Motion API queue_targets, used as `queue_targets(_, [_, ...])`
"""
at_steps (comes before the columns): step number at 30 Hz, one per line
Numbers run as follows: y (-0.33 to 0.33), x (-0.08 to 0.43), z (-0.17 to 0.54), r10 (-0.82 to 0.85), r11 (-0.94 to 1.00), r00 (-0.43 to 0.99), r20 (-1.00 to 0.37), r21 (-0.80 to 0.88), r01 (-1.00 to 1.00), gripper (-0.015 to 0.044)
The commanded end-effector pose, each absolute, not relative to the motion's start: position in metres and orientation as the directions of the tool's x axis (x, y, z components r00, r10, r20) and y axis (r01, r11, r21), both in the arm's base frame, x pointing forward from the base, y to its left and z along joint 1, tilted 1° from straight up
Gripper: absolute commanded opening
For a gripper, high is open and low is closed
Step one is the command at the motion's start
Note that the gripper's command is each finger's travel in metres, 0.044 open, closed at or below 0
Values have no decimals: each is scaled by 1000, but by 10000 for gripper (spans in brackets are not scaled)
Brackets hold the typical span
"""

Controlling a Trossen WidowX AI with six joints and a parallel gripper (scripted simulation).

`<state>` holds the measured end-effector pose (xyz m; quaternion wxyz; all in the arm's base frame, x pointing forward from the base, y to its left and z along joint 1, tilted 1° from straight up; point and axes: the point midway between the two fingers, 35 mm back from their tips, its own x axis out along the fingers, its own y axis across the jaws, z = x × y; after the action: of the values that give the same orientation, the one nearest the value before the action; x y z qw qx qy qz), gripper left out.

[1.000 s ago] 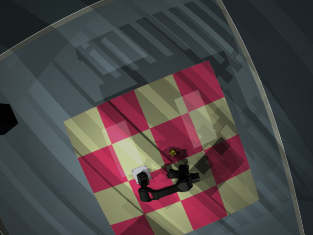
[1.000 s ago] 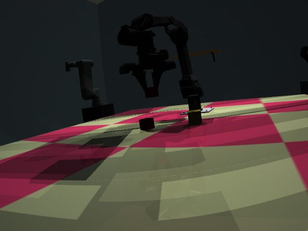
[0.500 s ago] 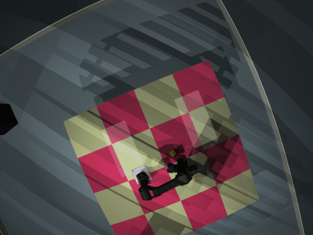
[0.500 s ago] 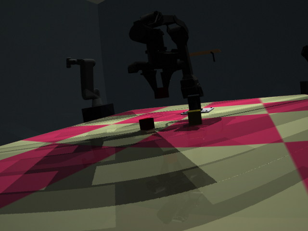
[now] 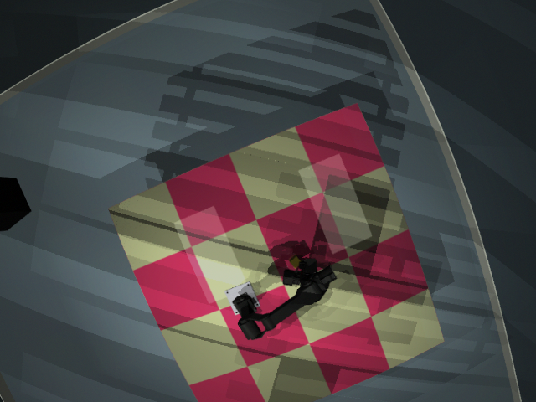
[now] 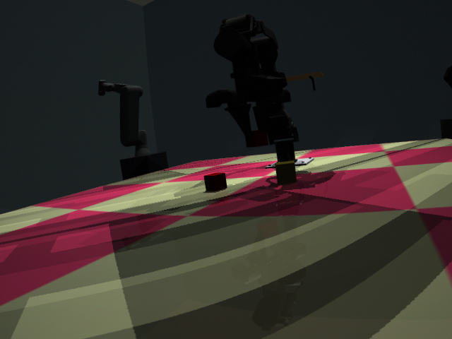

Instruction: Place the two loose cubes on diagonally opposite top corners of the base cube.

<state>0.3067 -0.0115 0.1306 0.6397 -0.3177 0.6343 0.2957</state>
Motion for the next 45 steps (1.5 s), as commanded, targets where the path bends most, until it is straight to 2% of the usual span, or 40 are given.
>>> queue_targets(1, [0, 310, 130, -18, 617, 26, -999, -32, -787, 105])
queue_targets(19, [54, 313, 120, -4, 566, 19, -1000, -18, -824, 105])
queue_targets(45, [55, 313, 94, -4, 565, 18, -1000, -17, -825, 105])
